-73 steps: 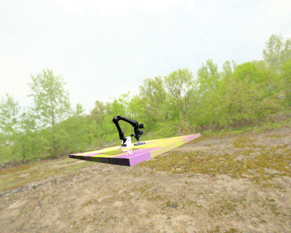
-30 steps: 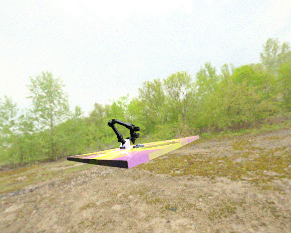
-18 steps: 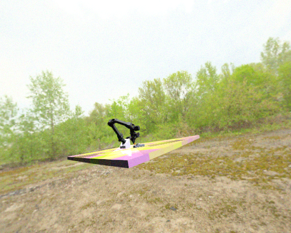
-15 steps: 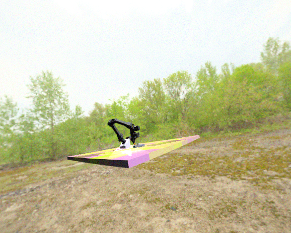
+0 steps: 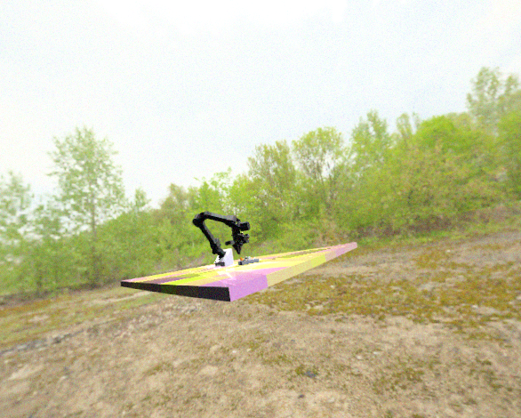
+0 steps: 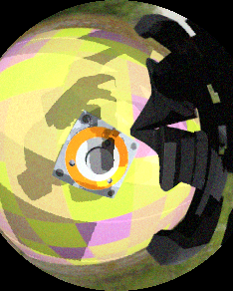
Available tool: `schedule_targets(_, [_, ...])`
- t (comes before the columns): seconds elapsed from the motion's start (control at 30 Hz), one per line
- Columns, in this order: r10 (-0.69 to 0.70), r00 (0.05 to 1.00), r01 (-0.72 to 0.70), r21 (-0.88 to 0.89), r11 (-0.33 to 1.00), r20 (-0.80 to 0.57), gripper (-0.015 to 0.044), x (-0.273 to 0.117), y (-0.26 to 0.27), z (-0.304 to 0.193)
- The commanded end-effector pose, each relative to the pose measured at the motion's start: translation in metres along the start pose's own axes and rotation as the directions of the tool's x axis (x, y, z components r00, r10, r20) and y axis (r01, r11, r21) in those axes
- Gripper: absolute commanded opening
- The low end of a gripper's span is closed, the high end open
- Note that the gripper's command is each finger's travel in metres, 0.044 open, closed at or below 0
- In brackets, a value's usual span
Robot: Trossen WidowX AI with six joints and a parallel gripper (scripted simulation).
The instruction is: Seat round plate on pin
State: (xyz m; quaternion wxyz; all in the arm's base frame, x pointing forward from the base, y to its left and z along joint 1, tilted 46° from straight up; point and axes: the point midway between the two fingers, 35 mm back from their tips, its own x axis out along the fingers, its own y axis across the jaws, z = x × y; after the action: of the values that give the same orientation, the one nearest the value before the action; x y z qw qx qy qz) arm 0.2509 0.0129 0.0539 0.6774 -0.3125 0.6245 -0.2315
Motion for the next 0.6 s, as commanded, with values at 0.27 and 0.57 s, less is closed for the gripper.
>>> schedule_targets(0.27, [0.001,1.000,-0.001,0.001,1.000,0.007,0.0000,-0.0114,0.0003,-0.0002])
schedule_targets(0.57, [0.001,1.000,-0.001,0.001,1.000,0.007,0.0000,-0.0114,0.0003,-0.0002])
